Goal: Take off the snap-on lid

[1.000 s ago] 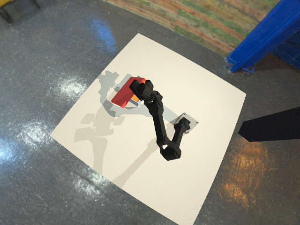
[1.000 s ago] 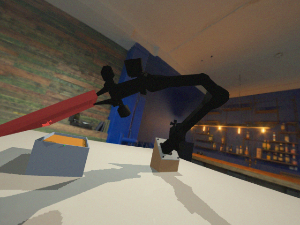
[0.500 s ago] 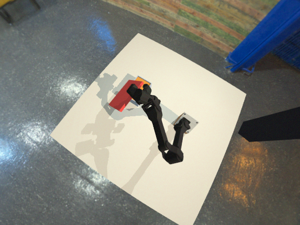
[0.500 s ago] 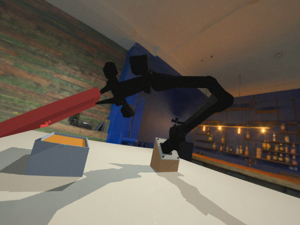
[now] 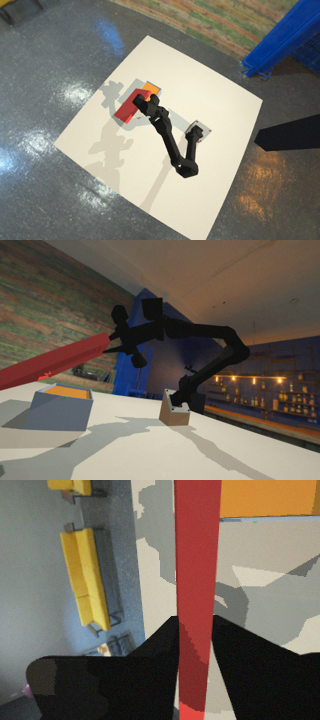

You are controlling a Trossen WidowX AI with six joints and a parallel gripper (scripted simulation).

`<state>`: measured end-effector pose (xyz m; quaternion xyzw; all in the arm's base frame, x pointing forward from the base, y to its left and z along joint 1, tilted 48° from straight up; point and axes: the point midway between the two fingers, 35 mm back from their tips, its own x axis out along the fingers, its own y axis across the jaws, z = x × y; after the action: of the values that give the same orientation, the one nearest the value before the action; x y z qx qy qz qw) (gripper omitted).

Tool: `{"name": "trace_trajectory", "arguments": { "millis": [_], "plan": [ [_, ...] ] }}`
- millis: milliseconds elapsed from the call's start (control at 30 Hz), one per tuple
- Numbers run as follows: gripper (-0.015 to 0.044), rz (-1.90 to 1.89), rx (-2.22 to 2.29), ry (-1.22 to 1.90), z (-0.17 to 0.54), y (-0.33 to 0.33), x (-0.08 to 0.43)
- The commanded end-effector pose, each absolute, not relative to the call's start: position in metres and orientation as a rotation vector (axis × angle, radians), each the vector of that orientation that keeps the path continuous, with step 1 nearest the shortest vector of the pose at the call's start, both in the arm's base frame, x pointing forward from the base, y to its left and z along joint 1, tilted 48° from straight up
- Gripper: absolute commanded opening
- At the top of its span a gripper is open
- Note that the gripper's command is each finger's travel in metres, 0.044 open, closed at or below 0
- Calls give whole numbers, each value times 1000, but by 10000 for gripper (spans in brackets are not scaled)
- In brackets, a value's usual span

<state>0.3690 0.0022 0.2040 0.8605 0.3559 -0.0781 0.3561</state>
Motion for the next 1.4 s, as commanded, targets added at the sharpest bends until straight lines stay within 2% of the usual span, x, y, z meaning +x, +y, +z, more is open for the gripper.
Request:
{"name": "trace_trajectory", "arguments": {
  "millis": [0, 1367],
  "plan": [
    [0, -201, 2226, 902, 213, 4, 368],
    [0, -200, 2229, 902, 272, 58, 350]
  ]
}}
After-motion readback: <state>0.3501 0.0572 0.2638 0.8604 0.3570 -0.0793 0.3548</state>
